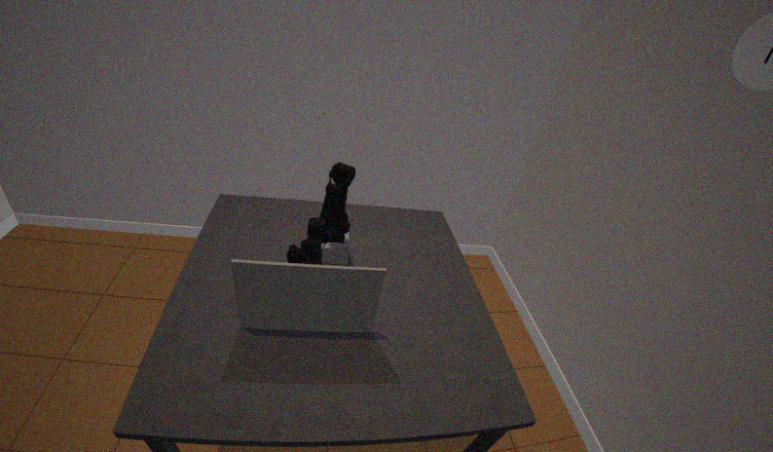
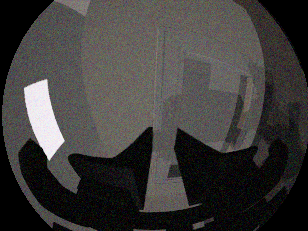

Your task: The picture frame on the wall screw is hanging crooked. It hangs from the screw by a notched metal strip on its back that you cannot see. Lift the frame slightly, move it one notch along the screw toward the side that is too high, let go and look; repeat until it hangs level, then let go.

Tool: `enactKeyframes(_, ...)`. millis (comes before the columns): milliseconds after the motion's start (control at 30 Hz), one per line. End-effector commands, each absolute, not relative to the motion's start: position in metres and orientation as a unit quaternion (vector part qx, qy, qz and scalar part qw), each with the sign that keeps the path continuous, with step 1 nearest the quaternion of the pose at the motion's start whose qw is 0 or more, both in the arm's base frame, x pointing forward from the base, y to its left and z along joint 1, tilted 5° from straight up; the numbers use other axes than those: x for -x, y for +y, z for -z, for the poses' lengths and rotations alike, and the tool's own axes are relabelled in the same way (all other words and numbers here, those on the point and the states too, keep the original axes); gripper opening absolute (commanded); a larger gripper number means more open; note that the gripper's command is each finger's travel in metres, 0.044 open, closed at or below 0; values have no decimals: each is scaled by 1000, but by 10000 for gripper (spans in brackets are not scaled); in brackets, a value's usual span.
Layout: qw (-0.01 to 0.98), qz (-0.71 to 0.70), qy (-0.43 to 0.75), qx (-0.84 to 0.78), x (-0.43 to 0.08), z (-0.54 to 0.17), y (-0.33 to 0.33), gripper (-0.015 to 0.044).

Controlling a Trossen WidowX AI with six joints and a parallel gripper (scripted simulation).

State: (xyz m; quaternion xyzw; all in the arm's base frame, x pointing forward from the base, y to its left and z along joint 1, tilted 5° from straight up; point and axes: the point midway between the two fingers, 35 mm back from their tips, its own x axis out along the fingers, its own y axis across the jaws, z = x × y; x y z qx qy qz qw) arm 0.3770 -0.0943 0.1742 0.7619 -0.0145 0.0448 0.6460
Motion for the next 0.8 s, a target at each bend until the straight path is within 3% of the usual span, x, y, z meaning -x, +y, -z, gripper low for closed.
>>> enactKeyframes(0, 649, -46, -20, -759, -377, -175, -95, 0)
enactKeyframes(767, 646, -46, -15, -761, -377, -169, -93, 0)
